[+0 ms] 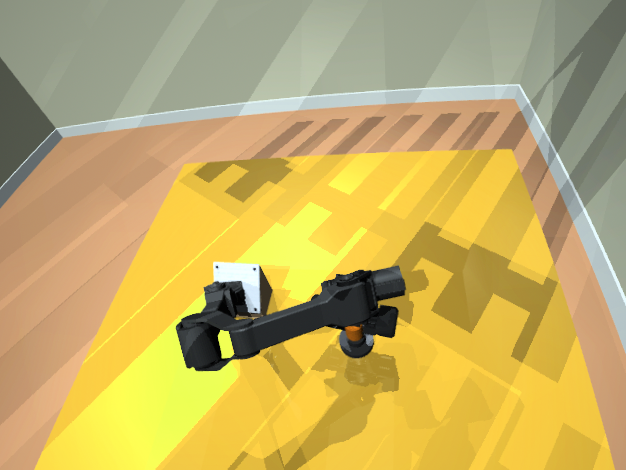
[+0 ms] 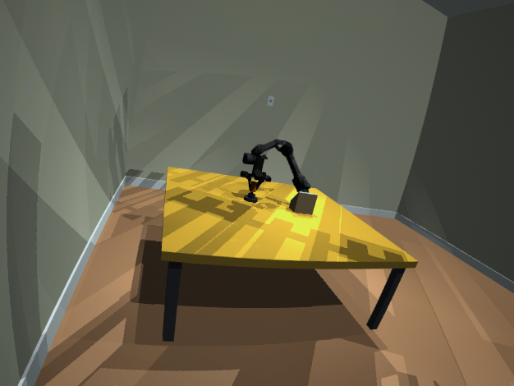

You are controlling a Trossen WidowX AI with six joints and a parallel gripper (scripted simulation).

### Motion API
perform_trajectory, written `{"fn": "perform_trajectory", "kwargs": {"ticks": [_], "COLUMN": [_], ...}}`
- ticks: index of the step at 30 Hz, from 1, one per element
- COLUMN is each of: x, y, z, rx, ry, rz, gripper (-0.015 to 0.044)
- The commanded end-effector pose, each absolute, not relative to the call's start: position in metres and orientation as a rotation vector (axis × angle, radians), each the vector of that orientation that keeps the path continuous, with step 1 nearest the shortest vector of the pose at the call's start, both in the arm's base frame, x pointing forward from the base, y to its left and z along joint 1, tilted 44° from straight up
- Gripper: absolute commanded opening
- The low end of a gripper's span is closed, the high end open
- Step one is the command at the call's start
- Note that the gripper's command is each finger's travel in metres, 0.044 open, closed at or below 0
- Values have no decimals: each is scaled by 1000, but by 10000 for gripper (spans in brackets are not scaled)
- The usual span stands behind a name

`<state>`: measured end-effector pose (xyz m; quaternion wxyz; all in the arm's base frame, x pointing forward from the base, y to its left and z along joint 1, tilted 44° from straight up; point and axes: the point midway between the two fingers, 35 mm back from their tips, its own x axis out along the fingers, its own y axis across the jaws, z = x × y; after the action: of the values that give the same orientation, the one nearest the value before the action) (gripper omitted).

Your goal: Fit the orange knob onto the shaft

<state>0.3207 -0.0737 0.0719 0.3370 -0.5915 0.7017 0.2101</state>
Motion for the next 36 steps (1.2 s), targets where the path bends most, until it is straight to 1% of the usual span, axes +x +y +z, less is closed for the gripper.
{"fn": "perform_trajectory", "kwargs": {"ticks": [1, 36], "x": [320, 320], "y": [-74, -69], "z": [72, 75], "rx": [-1546, -1559], "ry": [1830, 1830], "rz": [548, 569], "gripper": [0, 0]}}
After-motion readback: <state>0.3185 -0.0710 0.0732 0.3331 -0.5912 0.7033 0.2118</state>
